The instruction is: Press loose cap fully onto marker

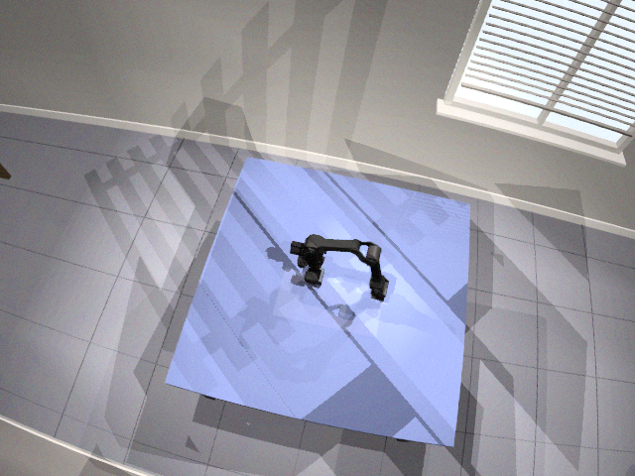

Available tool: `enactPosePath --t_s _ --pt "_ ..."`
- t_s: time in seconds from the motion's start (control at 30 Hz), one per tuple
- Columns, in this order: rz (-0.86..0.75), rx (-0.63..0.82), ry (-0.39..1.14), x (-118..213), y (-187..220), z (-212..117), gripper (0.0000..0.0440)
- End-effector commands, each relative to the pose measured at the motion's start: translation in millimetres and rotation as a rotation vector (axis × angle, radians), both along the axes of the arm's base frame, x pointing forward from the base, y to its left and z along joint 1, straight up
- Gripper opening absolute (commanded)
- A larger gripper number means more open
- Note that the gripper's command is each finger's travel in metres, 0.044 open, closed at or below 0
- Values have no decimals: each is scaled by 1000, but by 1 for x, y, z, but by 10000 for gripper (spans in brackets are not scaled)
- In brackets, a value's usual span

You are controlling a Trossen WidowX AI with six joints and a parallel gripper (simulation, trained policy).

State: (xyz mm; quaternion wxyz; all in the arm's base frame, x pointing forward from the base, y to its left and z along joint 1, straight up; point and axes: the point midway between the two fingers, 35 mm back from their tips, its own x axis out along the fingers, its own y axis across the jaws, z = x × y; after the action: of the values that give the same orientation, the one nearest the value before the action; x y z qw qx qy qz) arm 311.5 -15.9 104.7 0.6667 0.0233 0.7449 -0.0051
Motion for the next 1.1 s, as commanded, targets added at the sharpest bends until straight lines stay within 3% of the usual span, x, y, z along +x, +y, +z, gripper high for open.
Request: enactPosePath --t_s 0.0,1.07 --pt "9 11 67 -9 2 -17 70" --pt "82 -9 46 -8 -5 -23 124"
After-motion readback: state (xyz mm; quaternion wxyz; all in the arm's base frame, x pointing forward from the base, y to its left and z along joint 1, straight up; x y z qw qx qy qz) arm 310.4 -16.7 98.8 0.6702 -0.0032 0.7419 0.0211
